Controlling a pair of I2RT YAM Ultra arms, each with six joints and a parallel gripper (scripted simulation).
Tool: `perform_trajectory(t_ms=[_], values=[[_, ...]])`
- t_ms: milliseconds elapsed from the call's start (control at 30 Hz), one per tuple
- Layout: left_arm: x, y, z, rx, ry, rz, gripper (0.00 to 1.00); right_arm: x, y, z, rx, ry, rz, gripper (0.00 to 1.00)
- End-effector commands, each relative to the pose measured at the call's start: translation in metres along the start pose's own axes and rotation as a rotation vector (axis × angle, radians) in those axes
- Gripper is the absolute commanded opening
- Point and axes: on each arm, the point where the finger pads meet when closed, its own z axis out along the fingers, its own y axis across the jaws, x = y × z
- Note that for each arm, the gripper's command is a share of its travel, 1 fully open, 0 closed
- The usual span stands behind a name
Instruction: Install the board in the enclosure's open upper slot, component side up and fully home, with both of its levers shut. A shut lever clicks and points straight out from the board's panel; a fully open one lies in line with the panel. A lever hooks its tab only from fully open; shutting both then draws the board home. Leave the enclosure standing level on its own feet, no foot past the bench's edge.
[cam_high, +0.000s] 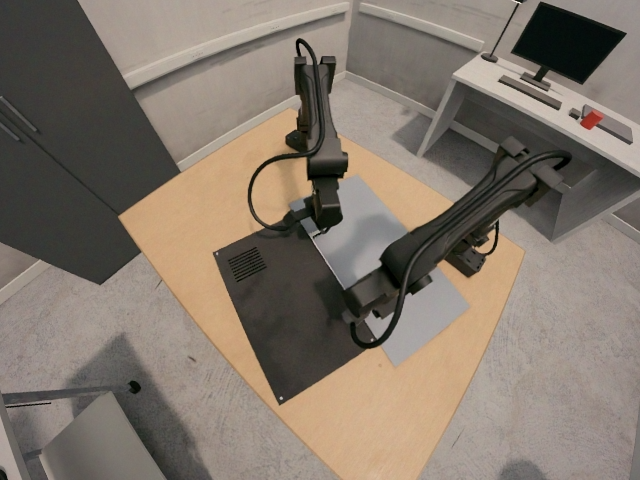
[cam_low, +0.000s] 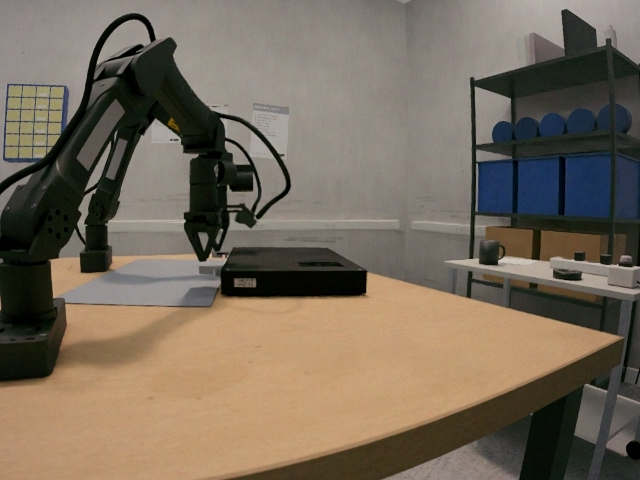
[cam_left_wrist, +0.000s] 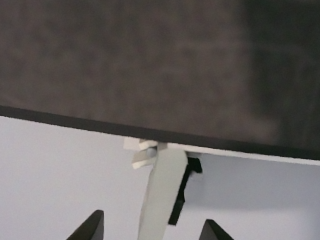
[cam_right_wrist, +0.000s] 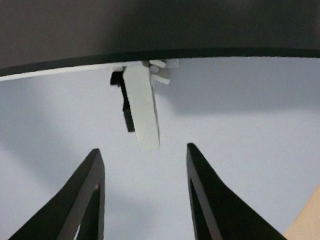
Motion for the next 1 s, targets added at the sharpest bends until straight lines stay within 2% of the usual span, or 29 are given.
perform_trajectory(t_ms=[0, 33, 67, 167, 267, 333, 500, 733, 867, 967], values=[[-0.009, -0.002, -0.025, -0.009, -0.041, 0.004, 0.42, -0.007, 0.002, -0.019, -0.011, -0.021, 0.008, 0.53], [-0.009, -0.002, -0.026, -0.008, -0.041, 0.003, 0.53, -0.008, 0.004, -0.021, -0.011, -0.021, 0.010, 0.64], [-0.008, -0.003, -0.028, -0.008, -0.041, 0.001, 0.64, -0.008, 0.004, -0.024, -0.010, -0.020, 0.011, 0.64], [-0.008, -0.004, -0.032, -0.008, -0.041, 0.002, 0.64, -0.011, 0.004, -0.030, -0.010, -0.021, 0.018, 0.64], [-0.008, -0.004, -0.051, -0.007, -0.041, 0.004, 0.64, -0.011, 0.005, -0.055, -0.020, -0.025, 0.020, 0.64], [-0.007, -0.004, -0.066, -0.006, -0.041, 0.006, 0.64, -0.006, 0.004, -0.050, 0.015, -0.010, 0.015, 0.64], [0.001, -0.001, -0.051, -0.009, 0.005, 0.002, 0.64, -0.001, 0.002, -0.041, 0.033, -0.002, 0.008, 0.64], [0.001, -0.003, -0.052, -0.009, 0.013, 0.009, 0.64, -0.002, 0.005, -0.043, 0.024, -0.011, -0.003, 0.64], [0.001, -0.003, -0.052, -0.009, 0.013, 0.009, 0.64, -0.020, -0.001, -0.054, 0.007, -0.113, -0.028, 0.64], [0.001, -0.003, -0.052, -0.009, 0.013, 0.009, 0.64, -0.042, -0.016, -0.077, -0.006, -0.250, -0.056, 0.64]])
